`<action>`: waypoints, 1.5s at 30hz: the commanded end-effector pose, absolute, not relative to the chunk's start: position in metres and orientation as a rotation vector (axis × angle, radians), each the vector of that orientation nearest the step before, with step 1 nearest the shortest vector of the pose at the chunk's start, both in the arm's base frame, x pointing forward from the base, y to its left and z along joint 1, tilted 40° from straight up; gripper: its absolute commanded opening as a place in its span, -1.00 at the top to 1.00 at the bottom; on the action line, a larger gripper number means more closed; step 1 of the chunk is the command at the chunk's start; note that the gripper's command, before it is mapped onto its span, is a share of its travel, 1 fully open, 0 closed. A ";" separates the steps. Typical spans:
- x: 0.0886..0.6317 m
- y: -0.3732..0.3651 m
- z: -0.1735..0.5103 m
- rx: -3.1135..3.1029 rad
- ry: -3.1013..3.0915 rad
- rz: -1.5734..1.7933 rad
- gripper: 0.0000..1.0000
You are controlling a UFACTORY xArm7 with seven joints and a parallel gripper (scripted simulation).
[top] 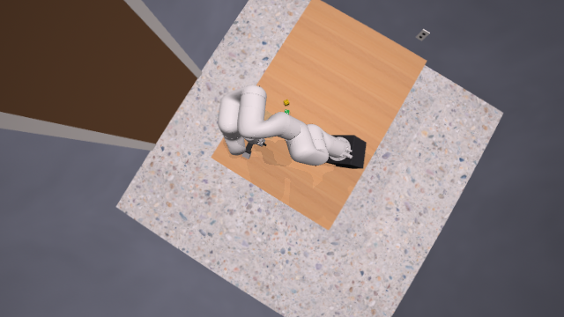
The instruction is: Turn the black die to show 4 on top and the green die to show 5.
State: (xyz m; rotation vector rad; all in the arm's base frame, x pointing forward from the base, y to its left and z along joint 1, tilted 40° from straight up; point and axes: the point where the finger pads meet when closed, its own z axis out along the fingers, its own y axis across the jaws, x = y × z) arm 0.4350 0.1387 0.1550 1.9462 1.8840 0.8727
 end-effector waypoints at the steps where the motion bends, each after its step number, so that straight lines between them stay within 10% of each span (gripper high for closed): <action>1: 0.433 0.138 0.159 1.941 1.871 0.874 0.47; 45: 0.418 0.134 0.177 1.941 1.871 0.874 0.47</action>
